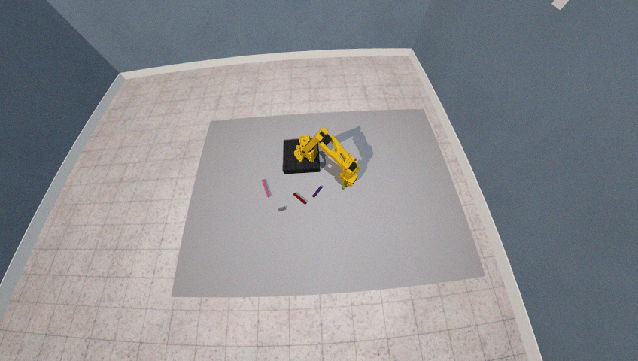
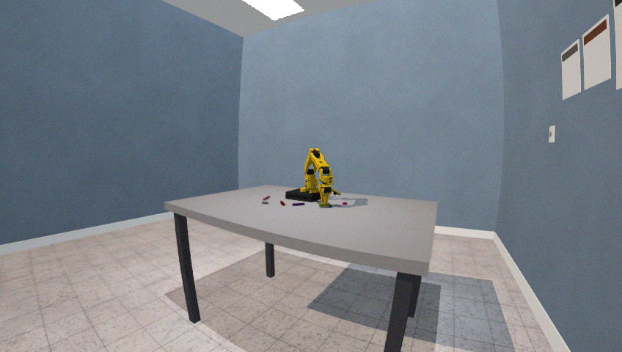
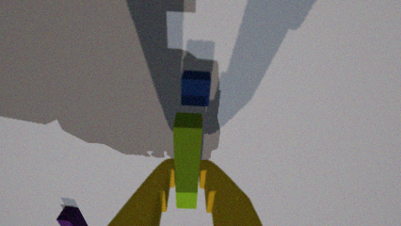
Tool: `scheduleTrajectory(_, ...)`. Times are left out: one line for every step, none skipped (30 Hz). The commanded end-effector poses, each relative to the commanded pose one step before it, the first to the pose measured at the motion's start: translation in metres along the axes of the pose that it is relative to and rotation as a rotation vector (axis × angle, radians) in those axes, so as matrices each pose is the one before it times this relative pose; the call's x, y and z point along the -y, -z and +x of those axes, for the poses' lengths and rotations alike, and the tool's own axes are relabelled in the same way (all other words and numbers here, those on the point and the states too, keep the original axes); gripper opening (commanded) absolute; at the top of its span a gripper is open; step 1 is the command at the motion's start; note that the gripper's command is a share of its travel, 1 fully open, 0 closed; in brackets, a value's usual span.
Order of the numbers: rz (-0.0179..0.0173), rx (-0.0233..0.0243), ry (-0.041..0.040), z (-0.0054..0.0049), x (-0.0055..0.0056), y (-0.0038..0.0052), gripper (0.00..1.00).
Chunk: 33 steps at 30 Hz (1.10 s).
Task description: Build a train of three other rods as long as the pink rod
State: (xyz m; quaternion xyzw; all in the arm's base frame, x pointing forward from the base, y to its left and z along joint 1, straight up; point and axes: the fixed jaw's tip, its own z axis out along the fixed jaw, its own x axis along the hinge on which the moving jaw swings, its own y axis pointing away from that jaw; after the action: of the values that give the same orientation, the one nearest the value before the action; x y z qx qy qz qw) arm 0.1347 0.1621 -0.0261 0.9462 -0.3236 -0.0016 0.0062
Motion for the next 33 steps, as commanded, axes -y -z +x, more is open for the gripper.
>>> scheduleTrajectory(-0.00553, 0.00166, -0.00055, 0.00086, 0.00008, -0.002160, 0.00)
scheduleTrajectory(0.00000, 0.00000, -0.00003, -0.00001, 0.00006, 0.000000, 0.00)
scheduleTrajectory(0.00000, 0.00000, -0.00003, -0.00001, 0.00006, 0.000000, 0.00)
scheduleTrajectory(0.00000, 0.00000, -0.00003, -0.00001, 0.00006, 0.000000, 0.00)
scheduleTrajectory(0.00000, 0.00000, -0.00003, -0.00001, 0.00006, 0.000000, 0.00)
scheduleTrajectory(0.00000, 0.00000, -0.00003, -0.00001, 0.00006, 0.000000, 0.00)
scheduleTrajectory(0.00000, 0.00000, -0.00003, -0.00001, 0.00005, 0.000000, 0.00)
scheduleTrajectory(0.00000, 0.00000, -0.00003, -0.00001, 0.00005, 0.000000, 0.00)
scheduleTrajectory(0.00000, 0.00000, -0.00002, 0.00000, 0.00005, 0.000000, 0.00)
scheduleTrajectory(0.00000, 0.00000, -0.00002, 0.00000, 0.00004, 0.000000, 0.00)
scheduleTrajectory(0.00000, 0.00000, 0.00000, 0.00000, 0.00000, 0.000000, 0.00)
scheduleTrajectory(0.00000, 0.00000, 0.00000, 0.00000, 0.00000, 0.000000, 0.00)
scheduleTrajectory(0.00000, 0.00000, -0.00002, 0.00000, 0.00003, 0.000000, 0.00)
scheduleTrajectory(0.00000, 0.00000, -0.00001, 0.00000, 0.00003, 0.000000, 0.00)
scheduleTrajectory(0.00000, 0.00000, -0.00001, 0.00000, 0.00002, 0.000000, 0.00)
scheduleTrajectory(0.00000, 0.00000, -0.00001, 0.00000, 0.00002, 0.000000, 0.00)
scheduleTrajectory(0.00000, 0.00000, -0.00001, 0.00000, 0.00001, 0.000000, 0.00)
scheduleTrajectory(0.00000, 0.00000, 0.00000, 0.00000, 0.00001, 0.000000, 0.00)
scheduleTrajectory(0.00000, 0.00000, 0.00000, 0.00000, 0.00000, 0.000000, 0.00)
scheduleTrajectory(0.00000, 0.00000, 0.00000, 0.00000, 0.00000, 0.000000, 0.00)
scheduleTrajectory(0.00849, -0.00029, -0.00097, -0.00019, 0.00258, 0.002042, 0.00)
scheduleTrajectory(0.00000, 0.00000, 0.00000, 0.00000, 0.00000, 0.000000, 0.00)
scheduleTrajectory(0.00000, 0.00000, 0.00000, 0.00000, 0.00000, 0.000000, 0.00)
scheduleTrajectory(0.00000, 0.00000, 0.00000, 0.00000, 0.00000, 0.000000, 0.00)
scheduleTrajectory(0.00000, 0.00000, 0.00000, 0.00000, 0.00000, 0.000000, 0.00)
scheduleTrajectory(0.00000, 0.00000, 0.00000, 0.00000, 0.00000, 0.000000, 0.00)
scheduleTrajectory(0.00000, 0.00000, 0.00000, 0.00000, 0.00000, 0.000000, 0.00)
scheduleTrajectory(0.00000, 0.00000, 0.00000, 0.00000, 0.00000, 0.000000, 0.00)
scheduleTrajectory(0.00000, 0.00000, 0.00000, 0.00000, 0.00000, 0.000000, 0.00)
scheduleTrajectory(0.00000, 0.00000, 0.00000, 0.00000, 0.00000, 0.000000, 0.00)
scheduleTrajectory(0.00000, 0.00000, 0.00000, 0.00000, 0.00000, 0.000000, 0.00)
scheduleTrajectory(0.00000, 0.00000, 0.00000, 0.00000, 0.00000, 0.000000, 0.00)
scheduleTrajectory(0.00000, 0.00000, 0.00000, 0.00000, 0.00000, 0.000000, 0.00)
